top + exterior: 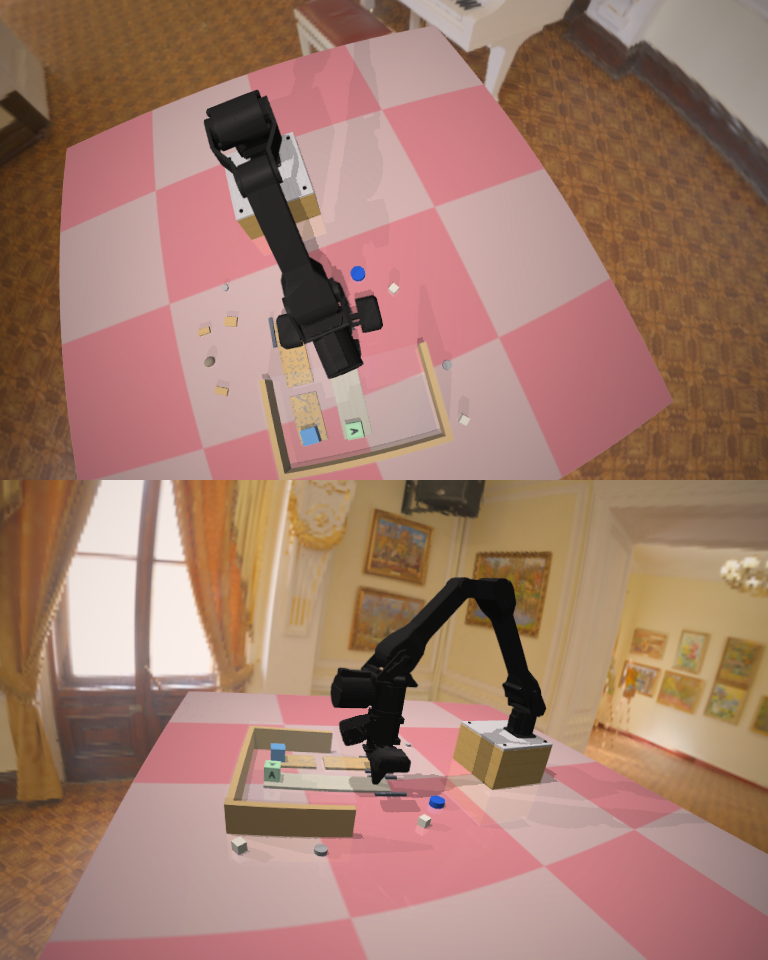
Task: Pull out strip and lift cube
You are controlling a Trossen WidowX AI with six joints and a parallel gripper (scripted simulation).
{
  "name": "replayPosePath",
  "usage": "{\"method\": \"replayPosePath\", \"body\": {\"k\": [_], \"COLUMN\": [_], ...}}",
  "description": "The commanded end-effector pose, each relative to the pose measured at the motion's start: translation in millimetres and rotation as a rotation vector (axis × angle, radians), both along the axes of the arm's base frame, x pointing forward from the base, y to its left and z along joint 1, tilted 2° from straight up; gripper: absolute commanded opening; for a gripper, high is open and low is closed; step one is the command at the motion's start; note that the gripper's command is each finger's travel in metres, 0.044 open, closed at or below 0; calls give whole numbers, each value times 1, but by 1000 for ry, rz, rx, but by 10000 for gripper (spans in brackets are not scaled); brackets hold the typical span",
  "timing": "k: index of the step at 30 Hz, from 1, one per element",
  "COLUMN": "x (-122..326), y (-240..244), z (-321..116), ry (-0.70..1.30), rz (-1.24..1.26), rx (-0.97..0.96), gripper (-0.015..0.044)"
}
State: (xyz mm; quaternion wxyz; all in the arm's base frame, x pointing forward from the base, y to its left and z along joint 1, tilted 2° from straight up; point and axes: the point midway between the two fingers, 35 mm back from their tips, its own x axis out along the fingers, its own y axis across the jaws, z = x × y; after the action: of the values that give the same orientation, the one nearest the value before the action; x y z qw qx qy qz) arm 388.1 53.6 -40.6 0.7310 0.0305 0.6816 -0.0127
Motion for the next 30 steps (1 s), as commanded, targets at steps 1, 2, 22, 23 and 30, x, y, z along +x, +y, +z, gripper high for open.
{"method": "replayPosePath", "body": {"k": [1, 2, 22, 23, 30], "x": [1, 1, -4, -6, -17], "y": [0, 0, 0, 0, 1], "z": [-2, -2, -4, -4, -5], "ry": [-3, -3, -2, -2, -1], "rz": [-5, -5, -5, -5, -5], "rx": [-3, -3, -3, -3, -3], "gripper": [0, 0, 0, 0, 0]}}
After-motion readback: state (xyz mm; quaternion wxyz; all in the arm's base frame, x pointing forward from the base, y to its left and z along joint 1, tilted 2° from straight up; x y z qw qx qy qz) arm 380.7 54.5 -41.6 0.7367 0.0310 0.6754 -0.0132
